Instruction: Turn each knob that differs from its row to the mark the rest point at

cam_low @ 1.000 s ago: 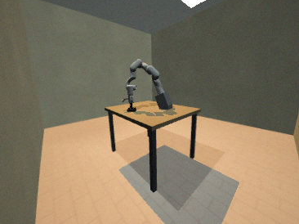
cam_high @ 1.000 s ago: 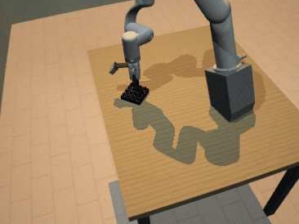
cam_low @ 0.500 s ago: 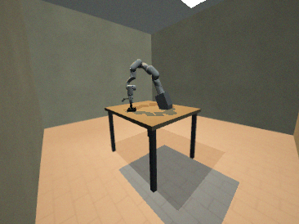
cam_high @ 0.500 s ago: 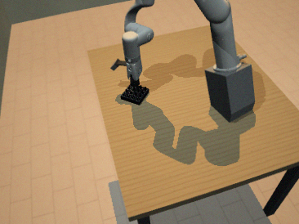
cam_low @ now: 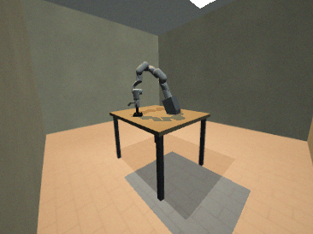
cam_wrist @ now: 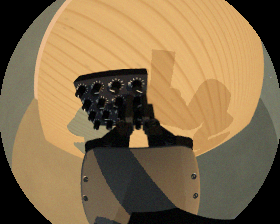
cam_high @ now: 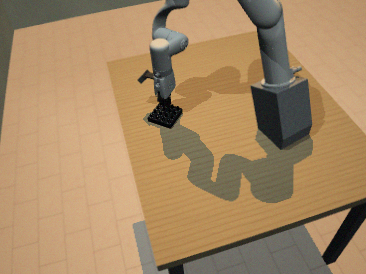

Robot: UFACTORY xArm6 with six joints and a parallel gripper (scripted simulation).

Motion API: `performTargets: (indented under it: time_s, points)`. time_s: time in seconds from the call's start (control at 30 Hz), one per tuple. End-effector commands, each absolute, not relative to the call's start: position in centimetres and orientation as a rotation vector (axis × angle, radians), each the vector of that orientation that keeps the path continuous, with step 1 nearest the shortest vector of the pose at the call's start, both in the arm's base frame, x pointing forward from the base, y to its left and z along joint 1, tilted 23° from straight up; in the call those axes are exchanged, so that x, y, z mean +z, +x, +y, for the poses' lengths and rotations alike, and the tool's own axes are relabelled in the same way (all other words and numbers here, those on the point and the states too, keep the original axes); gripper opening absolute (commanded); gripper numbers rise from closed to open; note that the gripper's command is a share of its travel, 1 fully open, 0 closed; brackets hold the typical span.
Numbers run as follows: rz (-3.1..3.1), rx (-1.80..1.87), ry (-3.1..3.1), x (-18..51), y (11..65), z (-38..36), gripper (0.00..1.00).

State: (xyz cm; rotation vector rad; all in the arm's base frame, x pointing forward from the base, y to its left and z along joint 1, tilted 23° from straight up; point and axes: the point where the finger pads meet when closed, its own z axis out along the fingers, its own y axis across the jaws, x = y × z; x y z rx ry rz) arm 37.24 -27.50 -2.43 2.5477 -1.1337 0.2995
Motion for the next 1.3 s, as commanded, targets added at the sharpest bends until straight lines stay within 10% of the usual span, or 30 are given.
performTargets:
  time_s: [0.0, 1.27]
  points:
    - [-1.17, 0.314, 2.531, -2.32, 37.35, -27.53, 0.08]
    - [-1.209, 0.322, 2.516, -2.32, 37.35, -27.53, 0.19]
